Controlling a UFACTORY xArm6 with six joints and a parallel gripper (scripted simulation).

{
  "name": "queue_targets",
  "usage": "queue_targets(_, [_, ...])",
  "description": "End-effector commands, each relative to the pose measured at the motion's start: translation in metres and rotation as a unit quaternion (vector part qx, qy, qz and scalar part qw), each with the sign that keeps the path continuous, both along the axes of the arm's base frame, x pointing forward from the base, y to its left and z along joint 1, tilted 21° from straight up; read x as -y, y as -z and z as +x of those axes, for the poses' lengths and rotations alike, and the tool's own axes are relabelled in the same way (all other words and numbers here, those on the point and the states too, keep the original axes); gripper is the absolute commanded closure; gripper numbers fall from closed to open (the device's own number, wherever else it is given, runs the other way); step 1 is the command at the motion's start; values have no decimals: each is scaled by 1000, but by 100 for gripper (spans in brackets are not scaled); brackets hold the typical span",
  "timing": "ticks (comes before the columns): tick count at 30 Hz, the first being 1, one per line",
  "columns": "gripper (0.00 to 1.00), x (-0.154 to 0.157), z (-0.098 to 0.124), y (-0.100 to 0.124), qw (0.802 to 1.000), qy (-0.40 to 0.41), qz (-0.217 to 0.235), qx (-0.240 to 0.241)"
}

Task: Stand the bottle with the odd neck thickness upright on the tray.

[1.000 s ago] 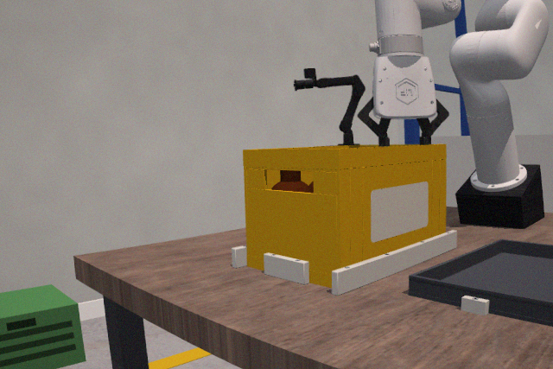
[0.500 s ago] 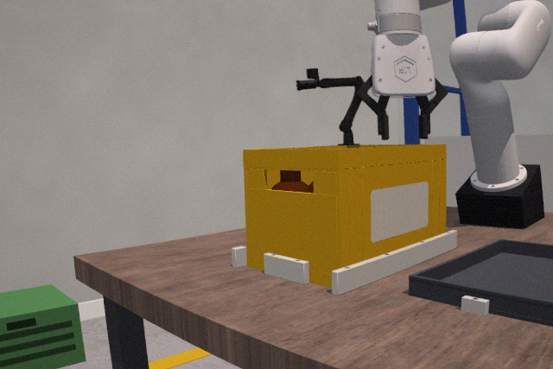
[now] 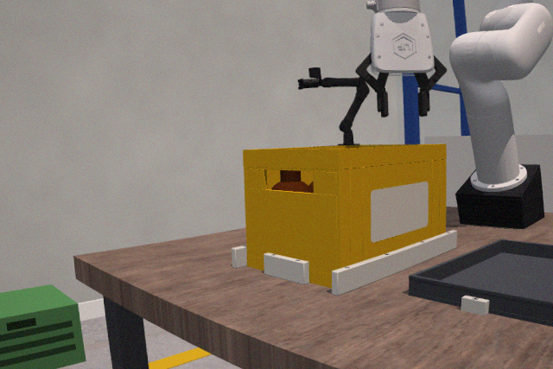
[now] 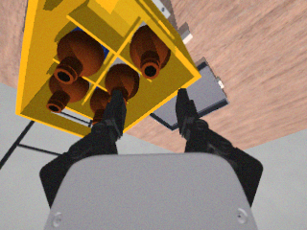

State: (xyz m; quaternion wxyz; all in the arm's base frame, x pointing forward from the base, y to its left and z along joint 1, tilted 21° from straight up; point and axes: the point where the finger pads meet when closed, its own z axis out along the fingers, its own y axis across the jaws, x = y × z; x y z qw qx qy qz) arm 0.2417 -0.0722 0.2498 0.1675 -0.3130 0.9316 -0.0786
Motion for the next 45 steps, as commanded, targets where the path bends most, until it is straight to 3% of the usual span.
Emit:
queue_targets(1, [35,0,-1,-5,1000,0,0,1])
queue_targets(4, [35,0,-1,-6,1000,0,0,1])
queue_targets(5, [100,0,-1,-6,1000,0,0,1])
queue_targets(39, [100,0,-1,-6,1000,0,0,1])
queue_targets(43, [100,2,10,-13,1000,0,0,1])
queue_targets(45, [100,6,37,-26,1000,1,0,1])
